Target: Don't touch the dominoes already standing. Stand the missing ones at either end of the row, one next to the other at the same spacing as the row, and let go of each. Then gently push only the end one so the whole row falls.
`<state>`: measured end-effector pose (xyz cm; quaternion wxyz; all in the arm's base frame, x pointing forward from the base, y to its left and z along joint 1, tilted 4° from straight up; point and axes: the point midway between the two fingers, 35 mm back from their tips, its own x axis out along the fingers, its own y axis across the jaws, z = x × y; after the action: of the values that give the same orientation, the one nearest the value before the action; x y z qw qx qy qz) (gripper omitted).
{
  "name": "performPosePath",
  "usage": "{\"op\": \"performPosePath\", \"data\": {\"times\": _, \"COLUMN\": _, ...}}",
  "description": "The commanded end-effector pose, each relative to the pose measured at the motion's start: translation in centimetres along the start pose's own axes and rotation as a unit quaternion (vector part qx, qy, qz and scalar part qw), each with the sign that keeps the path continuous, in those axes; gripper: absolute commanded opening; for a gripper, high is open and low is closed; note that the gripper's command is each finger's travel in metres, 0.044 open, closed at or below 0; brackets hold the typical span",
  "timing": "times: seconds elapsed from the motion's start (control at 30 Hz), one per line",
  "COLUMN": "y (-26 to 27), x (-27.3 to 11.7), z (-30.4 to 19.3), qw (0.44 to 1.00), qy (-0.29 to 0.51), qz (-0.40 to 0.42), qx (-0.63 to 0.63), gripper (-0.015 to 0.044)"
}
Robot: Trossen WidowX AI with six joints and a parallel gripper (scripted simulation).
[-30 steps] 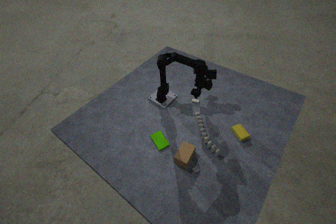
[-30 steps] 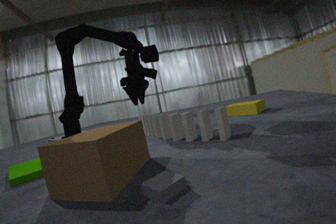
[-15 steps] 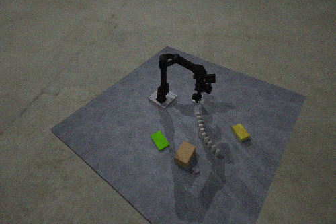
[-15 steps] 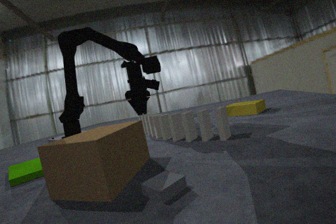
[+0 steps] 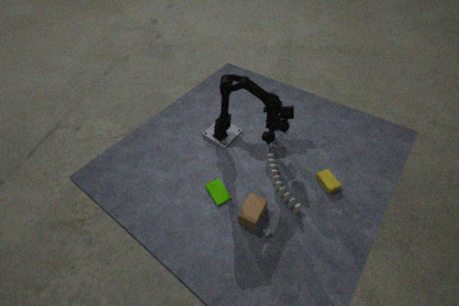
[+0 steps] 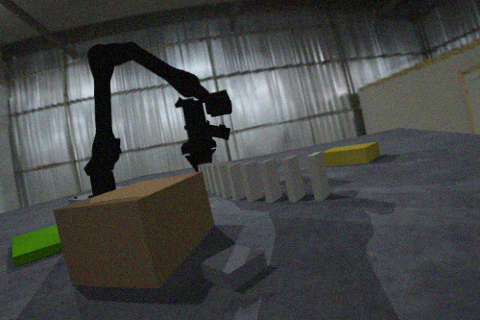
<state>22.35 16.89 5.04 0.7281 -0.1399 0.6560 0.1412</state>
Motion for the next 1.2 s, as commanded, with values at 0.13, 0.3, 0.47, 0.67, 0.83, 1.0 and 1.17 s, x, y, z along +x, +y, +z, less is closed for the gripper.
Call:
{"op": "performPosePath", "data": {"times": 0.13, "y": -0.1, "x": 0.6, "z": -0.1, "qw": 1.0, "qy": 0.004, "qz": -0.002, "qx": -0.002, "gripper": 0.044}}
{"op": "performPosePath", "data": {"times": 0.3, "y": -0.1, "x": 0.6, "z": -0.1, "qw": 1.0, "qy": 0.004, "qz": -0.002, "qx": -0.002, "gripper": 0.0309}}
{"op": "performPosePath", "data": {"times": 0.47, "y": -0.1, "x": 0.6, "z": -0.1, "qw": 1.0, "qy": 0.004, "qz": -0.002, "qx": -0.002, "gripper": 0.0177}}
{"op": "performPosePath", "data": {"times": 0.67, "y": -0.1, "x": 0.6, "z": -0.1, "qw": 1.0, "qy": 0.004, "qz": -0.002, "qx": -0.002, "gripper": 0.0107}}
{"op": "performPosePath", "data": {"times": 0.83, "y": -0.1, "x": 0.6, "z": -0.1, "qw": 1.0, "qy": 0.004, "qz": -0.002, "qx": -0.002, "gripper": 0.0107}}
{"op": "performPosePath", "data": {"times": 1.0, "y": -0.1, "x": -2.4, "z": 0.1, "qw": 1.0, "qy": 0.004, "qz": -0.002, "qx": -0.002, "gripper": 0.0107}}
{"op": "performPosePath", "data": {"times": 1.17, "y": -0.1, "x": -8.4, "z": 0.6, "qw": 1.0, "qy": 0.003, "qz": -0.002, "qx": -0.002, "gripper": 0.0107}}
